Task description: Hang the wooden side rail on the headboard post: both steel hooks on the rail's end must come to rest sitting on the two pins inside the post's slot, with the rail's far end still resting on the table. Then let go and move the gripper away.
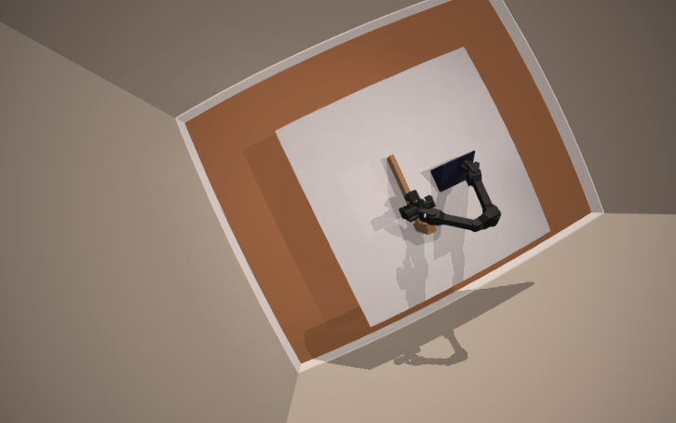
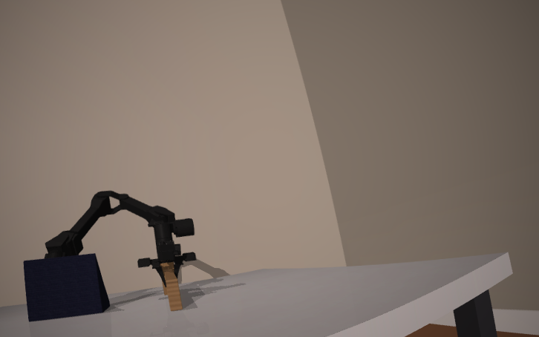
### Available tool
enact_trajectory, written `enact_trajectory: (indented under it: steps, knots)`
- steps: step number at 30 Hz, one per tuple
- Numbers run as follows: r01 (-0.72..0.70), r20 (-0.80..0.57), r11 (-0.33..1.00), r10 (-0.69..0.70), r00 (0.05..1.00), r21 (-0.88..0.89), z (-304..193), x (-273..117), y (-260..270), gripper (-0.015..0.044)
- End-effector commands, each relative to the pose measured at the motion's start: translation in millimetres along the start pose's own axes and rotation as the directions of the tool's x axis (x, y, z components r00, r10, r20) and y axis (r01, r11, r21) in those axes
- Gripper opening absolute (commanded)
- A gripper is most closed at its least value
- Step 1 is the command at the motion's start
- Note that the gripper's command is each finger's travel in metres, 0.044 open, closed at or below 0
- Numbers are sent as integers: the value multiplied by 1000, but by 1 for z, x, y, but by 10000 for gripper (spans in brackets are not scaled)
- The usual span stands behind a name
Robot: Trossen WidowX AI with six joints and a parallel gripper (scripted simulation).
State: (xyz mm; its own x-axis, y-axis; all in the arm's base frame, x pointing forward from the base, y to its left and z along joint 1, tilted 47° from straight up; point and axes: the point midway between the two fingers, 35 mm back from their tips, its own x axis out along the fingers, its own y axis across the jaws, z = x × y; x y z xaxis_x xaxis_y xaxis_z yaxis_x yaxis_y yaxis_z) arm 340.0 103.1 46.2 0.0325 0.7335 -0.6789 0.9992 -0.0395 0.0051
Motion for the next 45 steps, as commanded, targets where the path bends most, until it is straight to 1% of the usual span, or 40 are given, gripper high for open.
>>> enact_trajectory:
  steps: [1, 35, 45]
  knots:
    - [-6, -5, 1000, 6, 1000, 3, 0, -1, 1, 0]
    - [-6, -5, 1000, 6, 1000, 3, 0, 5, 1, 0]
    - [-3, -1, 1000, 3, 1000, 5, 1, 4, 0, 263]
